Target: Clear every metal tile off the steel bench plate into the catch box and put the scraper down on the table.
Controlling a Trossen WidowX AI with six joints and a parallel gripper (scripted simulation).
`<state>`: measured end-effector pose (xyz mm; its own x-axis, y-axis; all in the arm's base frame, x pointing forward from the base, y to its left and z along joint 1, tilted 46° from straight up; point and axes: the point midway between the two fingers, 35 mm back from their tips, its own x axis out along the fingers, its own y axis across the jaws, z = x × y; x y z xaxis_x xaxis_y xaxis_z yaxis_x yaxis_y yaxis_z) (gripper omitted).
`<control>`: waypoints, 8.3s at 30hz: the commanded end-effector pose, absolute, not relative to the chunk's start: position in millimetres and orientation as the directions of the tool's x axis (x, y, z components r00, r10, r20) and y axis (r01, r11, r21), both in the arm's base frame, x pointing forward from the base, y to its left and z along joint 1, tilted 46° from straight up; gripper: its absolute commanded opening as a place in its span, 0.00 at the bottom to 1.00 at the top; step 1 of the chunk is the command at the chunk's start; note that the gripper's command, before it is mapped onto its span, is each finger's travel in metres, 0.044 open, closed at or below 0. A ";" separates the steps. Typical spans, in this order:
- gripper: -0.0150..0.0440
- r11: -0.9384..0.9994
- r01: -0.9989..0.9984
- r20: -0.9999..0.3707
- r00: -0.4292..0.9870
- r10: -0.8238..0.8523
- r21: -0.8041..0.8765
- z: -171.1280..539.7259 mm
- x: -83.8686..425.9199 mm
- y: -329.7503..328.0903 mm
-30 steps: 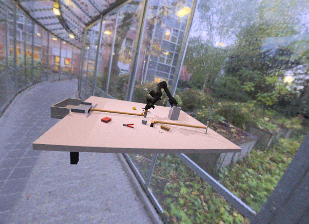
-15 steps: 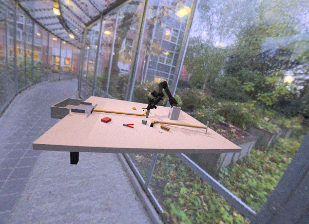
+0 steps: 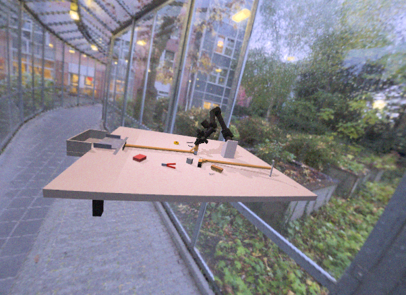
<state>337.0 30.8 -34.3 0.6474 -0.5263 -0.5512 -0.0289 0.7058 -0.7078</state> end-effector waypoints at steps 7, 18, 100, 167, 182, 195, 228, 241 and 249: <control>0.25 0.707 -0.021 -0.545 0.653 -0.526 -0.707 -29.7 323.8 26.1; 0.25 0.707 -0.016 -0.543 0.652 -0.529 -0.707 -21.3 322.2 17.6; 0.25 0.703 0.024 -0.519 0.657 -0.547 -0.711 9.1 399.1 -8.1; 0.25 0.704 0.029 -0.515 0.660 -0.547 -0.710 10.5 503.4 0.5; 0.25 0.703 0.030 -0.514 0.661 -0.547 -0.710 11.0 525.4 0.6; 0.25 0.701 0.028 -0.518 0.653 -0.552 -0.712 7.9 522.1 -0.9; 0.25 0.703 0.027 -0.518 0.657 -0.548 -0.710 6.9 488.8 5.2; 0.25 0.704 0.026 -0.518 0.658 -0.547 -0.710 6.3 470.0 7.0; 0.25 0.704 0.025 -0.518 0.658 -0.546 -0.710 5.9 458.1 7.7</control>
<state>462.2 4.8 2.6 0.6504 -0.5495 -0.5244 0.0195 0.7022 -0.7117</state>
